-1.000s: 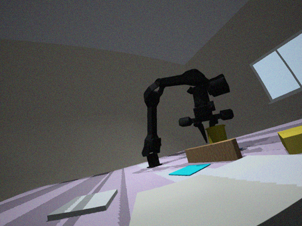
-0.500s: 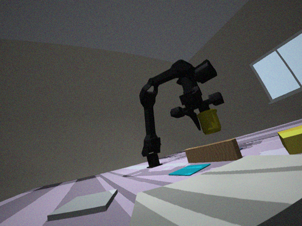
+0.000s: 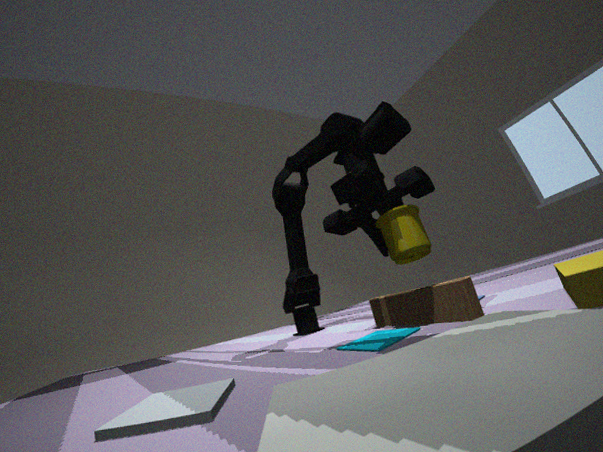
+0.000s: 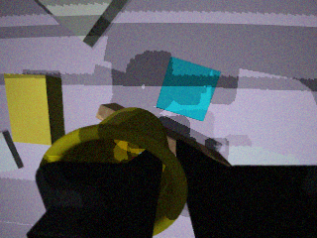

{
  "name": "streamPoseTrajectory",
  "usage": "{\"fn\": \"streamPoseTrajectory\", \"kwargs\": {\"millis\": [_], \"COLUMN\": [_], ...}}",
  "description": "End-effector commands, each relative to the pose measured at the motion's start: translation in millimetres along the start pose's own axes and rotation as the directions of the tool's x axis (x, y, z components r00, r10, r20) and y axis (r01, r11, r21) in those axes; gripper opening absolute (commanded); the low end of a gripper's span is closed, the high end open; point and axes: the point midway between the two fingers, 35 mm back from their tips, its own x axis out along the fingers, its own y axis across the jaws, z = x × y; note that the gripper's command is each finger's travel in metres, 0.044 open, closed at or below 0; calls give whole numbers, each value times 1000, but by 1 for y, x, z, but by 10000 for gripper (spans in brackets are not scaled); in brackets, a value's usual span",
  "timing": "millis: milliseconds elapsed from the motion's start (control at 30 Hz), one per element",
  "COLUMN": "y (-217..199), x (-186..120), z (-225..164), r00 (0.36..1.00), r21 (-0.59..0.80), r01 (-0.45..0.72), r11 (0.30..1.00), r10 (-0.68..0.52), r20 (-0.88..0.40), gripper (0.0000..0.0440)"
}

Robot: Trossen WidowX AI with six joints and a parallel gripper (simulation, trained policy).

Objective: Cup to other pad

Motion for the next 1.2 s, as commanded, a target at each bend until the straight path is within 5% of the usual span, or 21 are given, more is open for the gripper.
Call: {"fn": "streamPoseTrajectory", "kwargs": {"millis": [0, 1167], "y": [-2, -42], "x": [0, 65], "z": [9, 44], "r00": [1000, 999], "r21": [16, 173], "r01": [-14, -27], "r11": [1000, 985], "r10": [14, 23], "r20": [11, 23], "gripper": [0, 2]}}
